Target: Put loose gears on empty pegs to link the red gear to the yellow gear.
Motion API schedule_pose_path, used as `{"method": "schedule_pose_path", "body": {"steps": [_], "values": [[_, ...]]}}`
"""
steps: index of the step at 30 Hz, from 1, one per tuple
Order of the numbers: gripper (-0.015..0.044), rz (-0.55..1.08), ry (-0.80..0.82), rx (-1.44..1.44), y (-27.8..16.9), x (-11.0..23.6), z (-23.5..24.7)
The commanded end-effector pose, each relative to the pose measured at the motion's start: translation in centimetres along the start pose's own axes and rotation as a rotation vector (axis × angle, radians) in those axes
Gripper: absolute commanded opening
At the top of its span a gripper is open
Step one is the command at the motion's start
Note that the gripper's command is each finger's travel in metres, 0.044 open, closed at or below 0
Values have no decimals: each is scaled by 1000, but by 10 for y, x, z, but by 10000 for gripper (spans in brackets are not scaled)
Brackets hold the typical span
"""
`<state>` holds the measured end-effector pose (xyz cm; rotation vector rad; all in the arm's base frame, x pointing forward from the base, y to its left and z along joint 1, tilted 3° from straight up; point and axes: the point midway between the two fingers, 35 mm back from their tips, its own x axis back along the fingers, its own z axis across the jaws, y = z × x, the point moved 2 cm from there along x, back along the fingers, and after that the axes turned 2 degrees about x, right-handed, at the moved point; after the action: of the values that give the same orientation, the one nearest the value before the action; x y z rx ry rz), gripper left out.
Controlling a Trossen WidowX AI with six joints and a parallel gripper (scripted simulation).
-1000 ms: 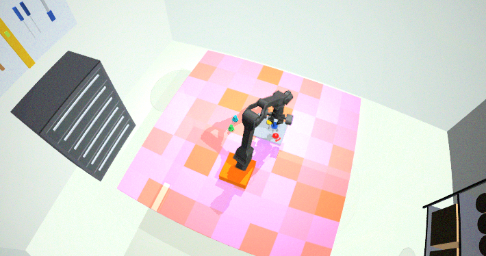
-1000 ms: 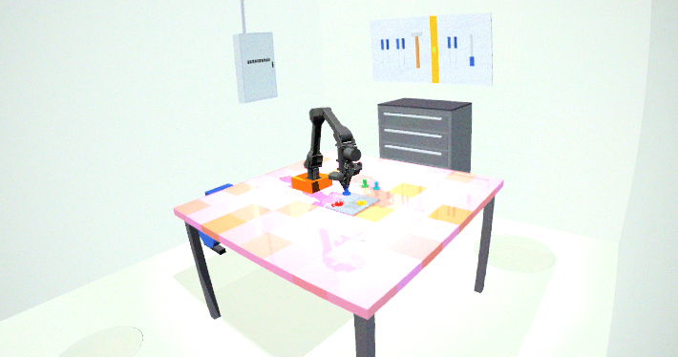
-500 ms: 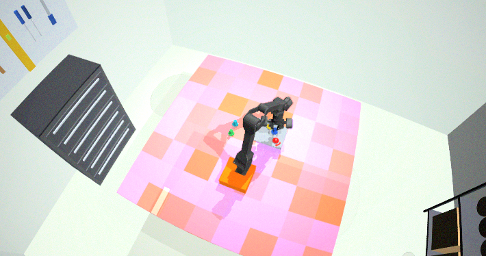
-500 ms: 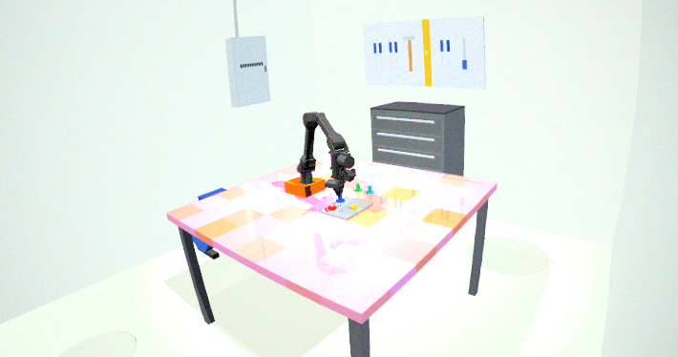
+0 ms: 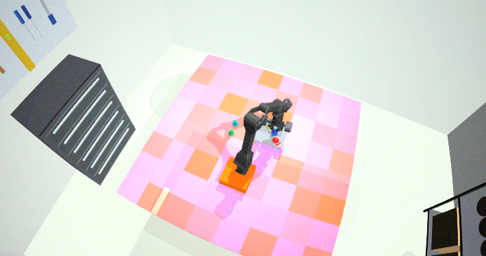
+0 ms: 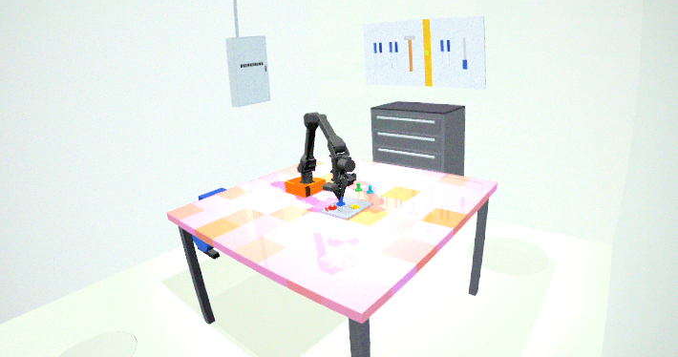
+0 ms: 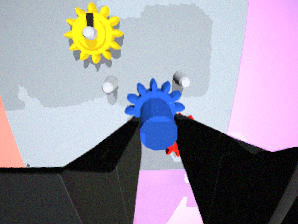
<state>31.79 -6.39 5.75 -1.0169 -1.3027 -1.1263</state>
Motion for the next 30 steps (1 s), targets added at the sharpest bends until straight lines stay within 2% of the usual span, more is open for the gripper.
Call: {"method": "schedule_pose_path", "body": {"steps": [1,5,13,30], "values": [[0,13,1,-109,-3,-12,1],[0,13,0,-205,-4,-18,0],[0,13,0,-180,-3,-11,0],[0,13,3,242,-3,-3,0]]}}
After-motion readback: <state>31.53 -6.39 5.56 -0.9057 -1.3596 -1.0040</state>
